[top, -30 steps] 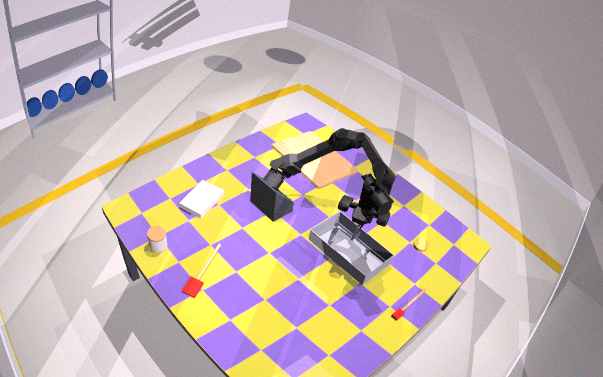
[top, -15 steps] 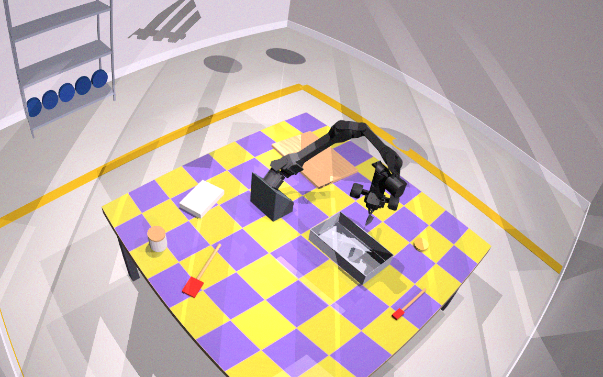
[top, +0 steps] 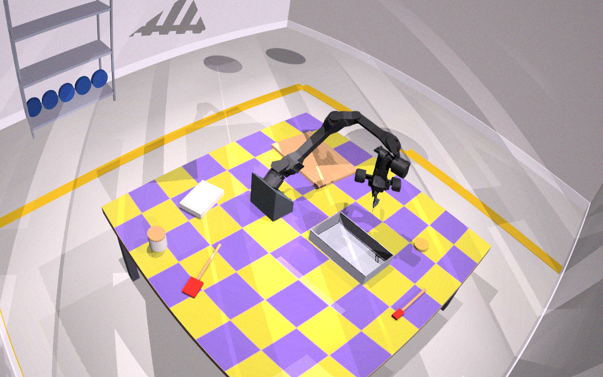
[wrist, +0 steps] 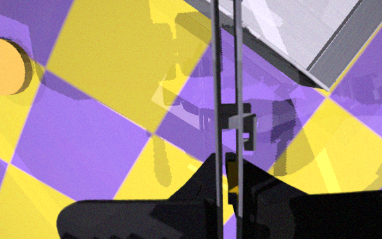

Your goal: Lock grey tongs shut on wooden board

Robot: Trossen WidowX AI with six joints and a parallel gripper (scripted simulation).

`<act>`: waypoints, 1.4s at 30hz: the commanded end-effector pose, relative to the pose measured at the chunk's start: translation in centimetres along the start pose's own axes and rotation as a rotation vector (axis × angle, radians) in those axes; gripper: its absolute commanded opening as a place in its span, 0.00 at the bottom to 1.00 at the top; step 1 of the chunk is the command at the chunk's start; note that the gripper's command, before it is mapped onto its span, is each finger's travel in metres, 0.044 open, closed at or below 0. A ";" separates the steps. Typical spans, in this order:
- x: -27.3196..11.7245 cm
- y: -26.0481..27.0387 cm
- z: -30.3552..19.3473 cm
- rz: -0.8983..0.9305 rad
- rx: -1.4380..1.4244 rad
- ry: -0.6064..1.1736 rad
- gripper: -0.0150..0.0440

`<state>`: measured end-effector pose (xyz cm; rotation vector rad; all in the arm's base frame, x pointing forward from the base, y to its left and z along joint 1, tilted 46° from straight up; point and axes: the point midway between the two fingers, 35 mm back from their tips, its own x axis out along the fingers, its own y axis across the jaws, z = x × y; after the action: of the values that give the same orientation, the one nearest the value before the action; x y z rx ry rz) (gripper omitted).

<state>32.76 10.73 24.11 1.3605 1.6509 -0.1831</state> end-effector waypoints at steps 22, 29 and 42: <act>-1.4 -4.1 -13.6 0.034 -0.176 0.040 0.00; -0.6 -4.7 -14.8 -0.004 -0.188 0.028 0.00; 1.4 -6.9 -18.2 -0.102 -0.236 -0.014 0.00</act>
<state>17.95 20.08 29.91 1.1254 1.6751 -0.0441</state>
